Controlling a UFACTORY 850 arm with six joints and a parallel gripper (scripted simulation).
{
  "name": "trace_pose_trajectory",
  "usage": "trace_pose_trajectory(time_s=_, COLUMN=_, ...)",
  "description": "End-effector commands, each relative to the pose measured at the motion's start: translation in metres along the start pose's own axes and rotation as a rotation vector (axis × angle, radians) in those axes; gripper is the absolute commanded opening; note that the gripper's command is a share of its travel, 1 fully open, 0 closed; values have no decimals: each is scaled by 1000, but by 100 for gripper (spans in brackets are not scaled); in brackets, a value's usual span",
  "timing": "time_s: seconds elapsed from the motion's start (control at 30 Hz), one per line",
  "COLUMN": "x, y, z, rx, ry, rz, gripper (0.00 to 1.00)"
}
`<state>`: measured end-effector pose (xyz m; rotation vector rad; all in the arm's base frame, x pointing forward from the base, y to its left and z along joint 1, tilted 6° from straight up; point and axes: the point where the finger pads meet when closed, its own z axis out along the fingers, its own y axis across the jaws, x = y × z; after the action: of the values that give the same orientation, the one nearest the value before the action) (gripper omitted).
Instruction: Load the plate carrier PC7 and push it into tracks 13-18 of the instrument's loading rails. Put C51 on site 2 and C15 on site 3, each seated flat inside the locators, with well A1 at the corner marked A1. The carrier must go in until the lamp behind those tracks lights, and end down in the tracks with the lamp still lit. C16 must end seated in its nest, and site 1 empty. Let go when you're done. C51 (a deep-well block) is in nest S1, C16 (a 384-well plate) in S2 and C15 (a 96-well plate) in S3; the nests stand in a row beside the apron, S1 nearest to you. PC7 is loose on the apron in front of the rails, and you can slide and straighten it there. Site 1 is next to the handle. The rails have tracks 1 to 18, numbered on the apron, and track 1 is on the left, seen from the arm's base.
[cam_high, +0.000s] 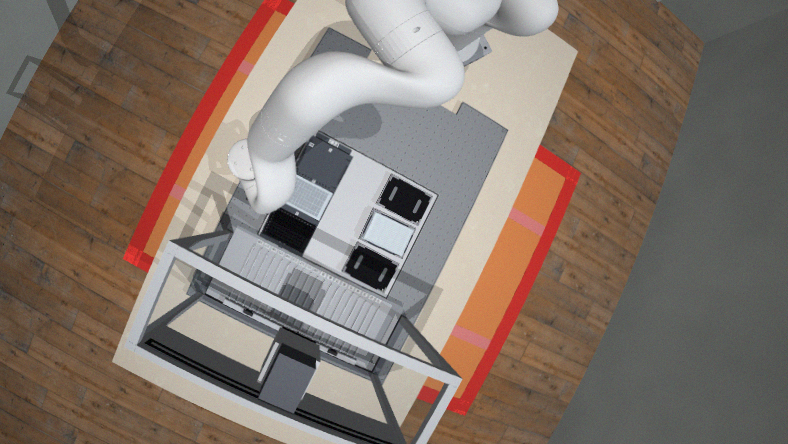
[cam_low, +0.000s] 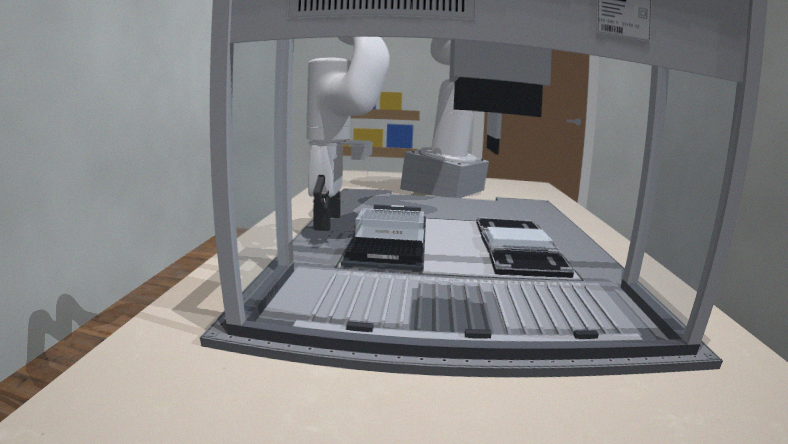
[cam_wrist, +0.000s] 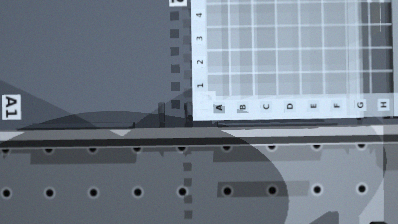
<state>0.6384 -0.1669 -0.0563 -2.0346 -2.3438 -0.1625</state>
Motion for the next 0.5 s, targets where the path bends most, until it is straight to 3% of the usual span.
trace_pose_trajectory(time_s=0.0, x=0, y=1, z=-6, rx=-2, ry=-1, rz=0, gripper=100)
trace_pose_trajectory(time_s=0.47, x=0, y=1, z=-26, rx=-2, ry=-1, rz=0, gripper=100)
